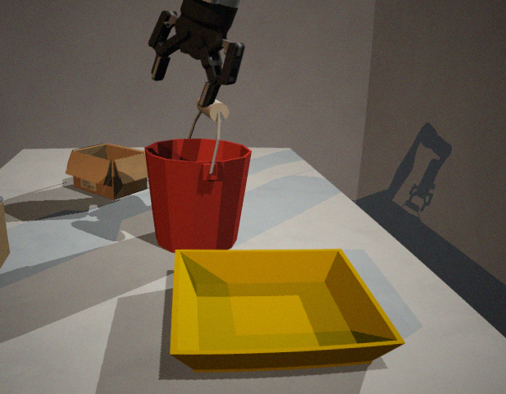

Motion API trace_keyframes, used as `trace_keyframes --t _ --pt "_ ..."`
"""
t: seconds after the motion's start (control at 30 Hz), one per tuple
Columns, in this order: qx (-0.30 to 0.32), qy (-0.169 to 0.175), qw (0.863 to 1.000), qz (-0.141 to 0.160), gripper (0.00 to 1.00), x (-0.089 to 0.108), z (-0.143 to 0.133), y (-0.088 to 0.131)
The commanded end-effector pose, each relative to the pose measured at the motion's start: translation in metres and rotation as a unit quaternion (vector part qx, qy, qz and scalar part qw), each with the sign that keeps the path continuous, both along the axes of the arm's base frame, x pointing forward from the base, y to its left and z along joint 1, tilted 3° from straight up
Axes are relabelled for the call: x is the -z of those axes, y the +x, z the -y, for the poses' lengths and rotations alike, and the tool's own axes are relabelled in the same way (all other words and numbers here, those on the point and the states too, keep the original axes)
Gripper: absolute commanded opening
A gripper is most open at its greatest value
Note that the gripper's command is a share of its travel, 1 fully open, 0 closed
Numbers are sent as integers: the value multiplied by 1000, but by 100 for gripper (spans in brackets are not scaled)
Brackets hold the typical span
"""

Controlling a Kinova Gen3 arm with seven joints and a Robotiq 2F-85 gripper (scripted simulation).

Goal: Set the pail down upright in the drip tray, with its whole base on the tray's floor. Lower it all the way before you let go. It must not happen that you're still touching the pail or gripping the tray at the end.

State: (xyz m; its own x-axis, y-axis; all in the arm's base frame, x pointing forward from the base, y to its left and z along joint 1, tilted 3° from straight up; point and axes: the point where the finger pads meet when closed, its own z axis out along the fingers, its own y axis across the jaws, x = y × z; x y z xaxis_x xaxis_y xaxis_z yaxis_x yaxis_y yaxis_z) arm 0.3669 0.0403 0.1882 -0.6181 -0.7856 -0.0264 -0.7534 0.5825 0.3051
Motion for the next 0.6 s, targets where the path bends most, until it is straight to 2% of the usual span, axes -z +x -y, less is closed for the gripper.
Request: trace_keyframes --t 0.0,0.23,0.57 --pt "-48 -18 999 18 100 -6 -18 3" --pt "-119 -31 991 48 100 -11 -29 13" --pt "-236 -51 965 98 100 -21 -53 30"
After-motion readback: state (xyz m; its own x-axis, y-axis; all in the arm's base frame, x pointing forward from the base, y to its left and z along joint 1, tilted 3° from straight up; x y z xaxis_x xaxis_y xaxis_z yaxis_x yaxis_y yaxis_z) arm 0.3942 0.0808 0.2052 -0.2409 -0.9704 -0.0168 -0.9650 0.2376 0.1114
